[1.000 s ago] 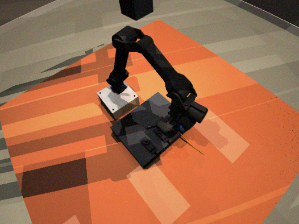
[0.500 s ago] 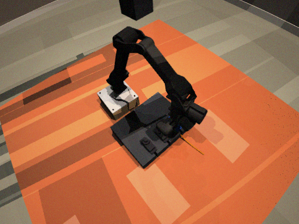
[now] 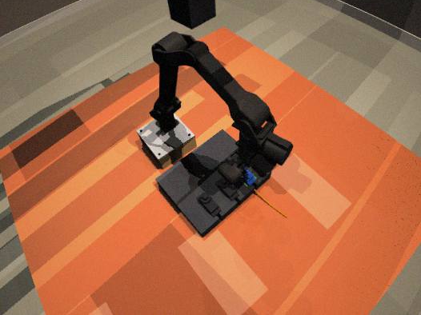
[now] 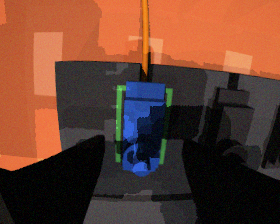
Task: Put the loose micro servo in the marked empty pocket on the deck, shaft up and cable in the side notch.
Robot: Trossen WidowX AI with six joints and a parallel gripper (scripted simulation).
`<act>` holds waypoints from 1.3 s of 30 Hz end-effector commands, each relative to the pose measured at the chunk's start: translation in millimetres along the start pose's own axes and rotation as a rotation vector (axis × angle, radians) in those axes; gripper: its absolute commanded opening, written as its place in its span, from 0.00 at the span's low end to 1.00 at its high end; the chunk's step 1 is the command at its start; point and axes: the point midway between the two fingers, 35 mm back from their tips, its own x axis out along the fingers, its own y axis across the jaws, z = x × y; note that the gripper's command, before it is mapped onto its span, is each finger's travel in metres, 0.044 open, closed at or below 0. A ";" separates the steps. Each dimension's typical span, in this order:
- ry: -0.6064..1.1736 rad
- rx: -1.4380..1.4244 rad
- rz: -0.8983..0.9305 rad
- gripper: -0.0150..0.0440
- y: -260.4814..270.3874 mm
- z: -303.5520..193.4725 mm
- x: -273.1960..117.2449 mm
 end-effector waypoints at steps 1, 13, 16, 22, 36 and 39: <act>0.007 0.001 -0.001 0.79 2.0 -19.7 -14.6; 0.017 -0.001 -0.003 1.00 0.2 -102.0 -61.7; 0.016 -0.001 -0.002 1.00 0.3 -101.2 -67.5; 0.005 -0.004 0.005 1.00 0.0 -99.7 -111.0; 0.004 -0.004 0.006 1.00 -0.1 -99.8 -113.1; 0.004 -0.004 0.006 1.00 -0.1 -99.8 -113.1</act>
